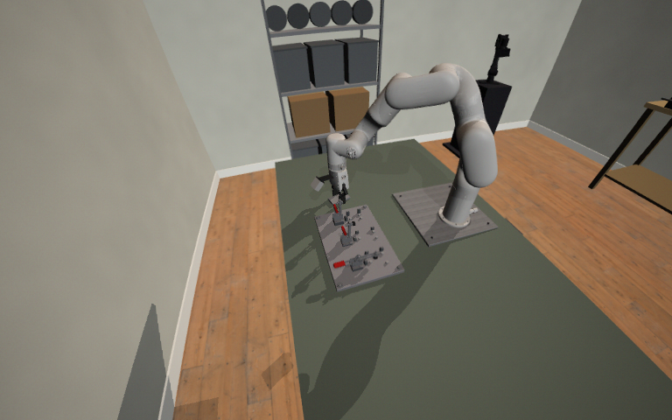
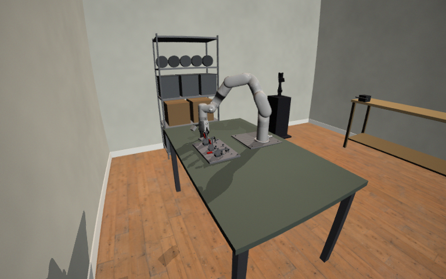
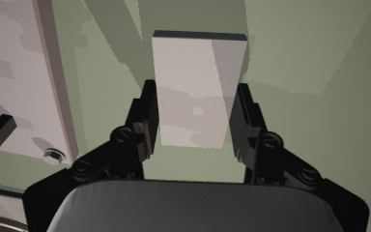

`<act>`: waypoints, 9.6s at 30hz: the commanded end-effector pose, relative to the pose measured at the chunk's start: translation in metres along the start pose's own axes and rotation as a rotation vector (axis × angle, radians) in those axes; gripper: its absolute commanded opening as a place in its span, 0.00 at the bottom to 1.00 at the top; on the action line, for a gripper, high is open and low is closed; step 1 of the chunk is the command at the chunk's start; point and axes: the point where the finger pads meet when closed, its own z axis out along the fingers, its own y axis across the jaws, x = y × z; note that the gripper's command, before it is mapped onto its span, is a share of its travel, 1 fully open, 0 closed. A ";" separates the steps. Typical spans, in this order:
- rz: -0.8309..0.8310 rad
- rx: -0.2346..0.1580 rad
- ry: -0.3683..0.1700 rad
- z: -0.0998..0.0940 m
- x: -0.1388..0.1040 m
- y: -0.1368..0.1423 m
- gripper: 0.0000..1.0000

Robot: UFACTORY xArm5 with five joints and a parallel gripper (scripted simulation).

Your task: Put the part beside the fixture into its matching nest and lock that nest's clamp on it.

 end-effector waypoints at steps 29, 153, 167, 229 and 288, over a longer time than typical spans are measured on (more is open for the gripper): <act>0.000 -0.003 0.003 -0.005 0.001 0.001 0.00; 0.231 -0.003 0.004 -0.103 -0.025 -0.007 0.00; 0.231 -0.003 0.004 -0.095 -0.037 -0.010 0.00; 0.231 -0.002 0.001 -0.089 -0.026 -0.072 0.00; 0.231 -0.007 -0.009 -0.078 0.023 -0.271 0.00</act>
